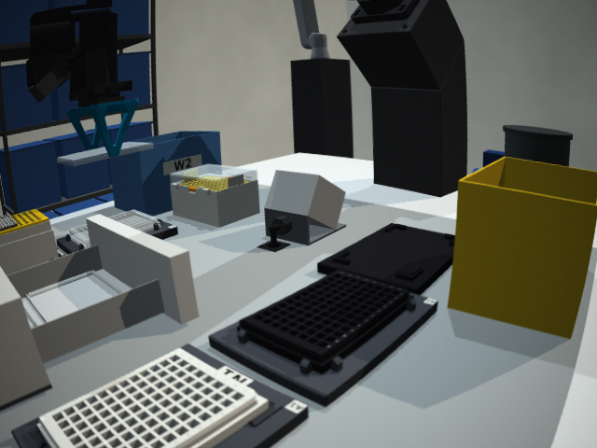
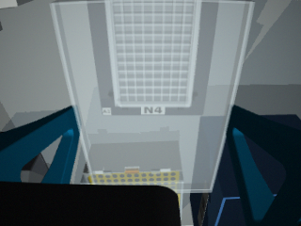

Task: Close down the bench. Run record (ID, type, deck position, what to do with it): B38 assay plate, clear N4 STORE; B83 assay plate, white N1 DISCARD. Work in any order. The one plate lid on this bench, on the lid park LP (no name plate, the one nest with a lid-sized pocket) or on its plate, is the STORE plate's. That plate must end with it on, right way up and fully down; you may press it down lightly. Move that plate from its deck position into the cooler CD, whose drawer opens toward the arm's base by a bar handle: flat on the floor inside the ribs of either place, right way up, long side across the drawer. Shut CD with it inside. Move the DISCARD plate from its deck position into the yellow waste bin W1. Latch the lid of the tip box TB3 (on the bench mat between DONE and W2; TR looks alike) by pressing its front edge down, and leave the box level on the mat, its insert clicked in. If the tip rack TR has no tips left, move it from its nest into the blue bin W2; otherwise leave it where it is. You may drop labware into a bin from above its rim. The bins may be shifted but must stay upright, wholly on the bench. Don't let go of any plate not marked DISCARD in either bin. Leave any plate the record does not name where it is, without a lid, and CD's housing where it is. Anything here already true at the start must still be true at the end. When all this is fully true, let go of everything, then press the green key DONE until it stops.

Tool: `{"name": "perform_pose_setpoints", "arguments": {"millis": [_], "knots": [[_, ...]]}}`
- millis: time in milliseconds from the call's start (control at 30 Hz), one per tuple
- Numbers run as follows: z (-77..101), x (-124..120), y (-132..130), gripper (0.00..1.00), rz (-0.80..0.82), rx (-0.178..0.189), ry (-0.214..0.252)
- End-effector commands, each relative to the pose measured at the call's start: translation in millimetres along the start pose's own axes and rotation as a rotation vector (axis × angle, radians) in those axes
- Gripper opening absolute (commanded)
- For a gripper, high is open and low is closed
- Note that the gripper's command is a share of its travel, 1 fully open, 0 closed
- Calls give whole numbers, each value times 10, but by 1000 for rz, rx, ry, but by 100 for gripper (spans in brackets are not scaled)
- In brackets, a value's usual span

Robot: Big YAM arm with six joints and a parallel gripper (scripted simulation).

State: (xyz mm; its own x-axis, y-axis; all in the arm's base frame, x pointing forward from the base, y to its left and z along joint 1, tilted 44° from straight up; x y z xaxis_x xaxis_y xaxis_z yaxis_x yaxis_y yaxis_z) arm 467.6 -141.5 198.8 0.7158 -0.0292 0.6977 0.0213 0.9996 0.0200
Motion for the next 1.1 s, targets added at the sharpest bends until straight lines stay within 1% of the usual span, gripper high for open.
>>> {"name": "perform_pose_setpoints", "arguments": {"millis": [0, 33, 67, 133, 233, 433, 500, 567, 600, 667, 767, 833, 1067], "knots": [[-41, 149, 5, 0, 1, -2, -23], [-38, 144, -57, 0, -6, -10, -21], [-53, 159, -53, 0, -5, -11, -26], [-87, 164, -20, 0, -1, -5, -26], [-148, 107, 11, 0, -1, 0, -16], [-214, 145, -14, 0, -1, -5, -24], [-250, 124, 8, 0, 0, -1, -20], [-250, 124, 8, 0, 0, -1, -20], [-262, 84, -21, 0, -5, -4, -10], [-282, 143, -17, 0, -2, -5, -23], [-329, 137, 6, 0, 0, -1, -22], [-366, 83, 7, 0, -3, -1, -13], [-454, 119, 10, 0, 0, -1, -20]]}}
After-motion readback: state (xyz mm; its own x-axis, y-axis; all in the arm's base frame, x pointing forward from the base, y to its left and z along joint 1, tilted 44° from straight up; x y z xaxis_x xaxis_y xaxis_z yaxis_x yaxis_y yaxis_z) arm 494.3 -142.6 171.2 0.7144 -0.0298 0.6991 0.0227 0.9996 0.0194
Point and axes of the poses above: the point where the finger pads meet when closed, its own z axis back along the fingers, its own y axis across the jaws, x = y × z, the point moved 3 cm from there along z, back along the fingers, and after that the axes turned 7 degrees about -z, right-handed, at the moved point
